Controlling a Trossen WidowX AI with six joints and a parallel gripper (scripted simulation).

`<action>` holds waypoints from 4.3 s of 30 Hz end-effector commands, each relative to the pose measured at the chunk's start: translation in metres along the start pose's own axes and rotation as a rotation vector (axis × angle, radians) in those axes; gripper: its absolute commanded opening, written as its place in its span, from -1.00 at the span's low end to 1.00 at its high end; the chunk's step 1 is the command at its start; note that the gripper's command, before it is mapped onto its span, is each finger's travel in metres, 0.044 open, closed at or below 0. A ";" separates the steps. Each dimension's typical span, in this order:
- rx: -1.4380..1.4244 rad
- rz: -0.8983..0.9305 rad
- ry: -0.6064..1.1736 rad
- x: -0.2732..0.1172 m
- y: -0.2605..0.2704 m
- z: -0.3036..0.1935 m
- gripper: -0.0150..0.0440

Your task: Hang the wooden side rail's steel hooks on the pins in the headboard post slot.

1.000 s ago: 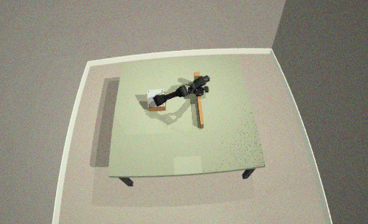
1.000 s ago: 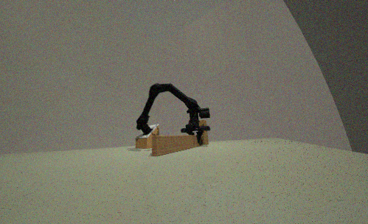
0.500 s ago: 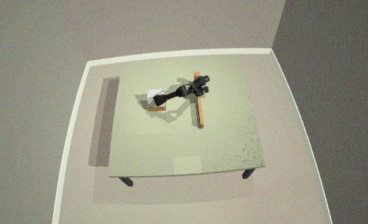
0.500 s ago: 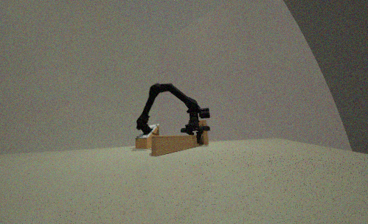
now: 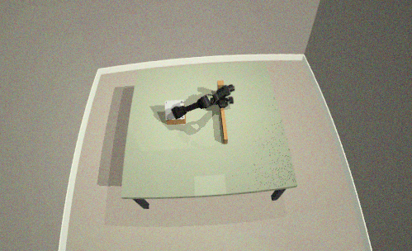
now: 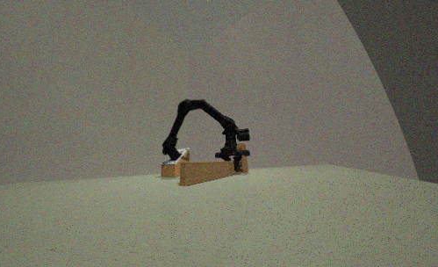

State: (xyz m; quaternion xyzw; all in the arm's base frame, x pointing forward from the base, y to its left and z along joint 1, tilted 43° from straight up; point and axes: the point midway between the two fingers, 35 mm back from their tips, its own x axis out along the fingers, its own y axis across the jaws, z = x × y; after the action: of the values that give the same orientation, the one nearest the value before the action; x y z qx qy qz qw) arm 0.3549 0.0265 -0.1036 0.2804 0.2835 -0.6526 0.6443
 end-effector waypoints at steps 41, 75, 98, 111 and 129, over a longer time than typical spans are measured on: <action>0.012 0.017 0.007 -0.014 0.003 -0.002 -0.49; 0.012 0.017 0.007 -0.020 0.003 -0.002 -0.49; 0.012 0.017 0.007 -0.024 0.003 -0.002 -0.49; 0.012 0.017 0.007 -0.026 0.003 -0.002 -0.49; 0.012 0.017 0.007 -0.029 0.003 -0.002 -0.49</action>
State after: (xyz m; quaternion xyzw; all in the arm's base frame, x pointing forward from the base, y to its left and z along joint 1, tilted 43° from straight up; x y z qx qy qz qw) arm 0.3545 0.0398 -0.0889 0.2808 0.2827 -0.6547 0.6423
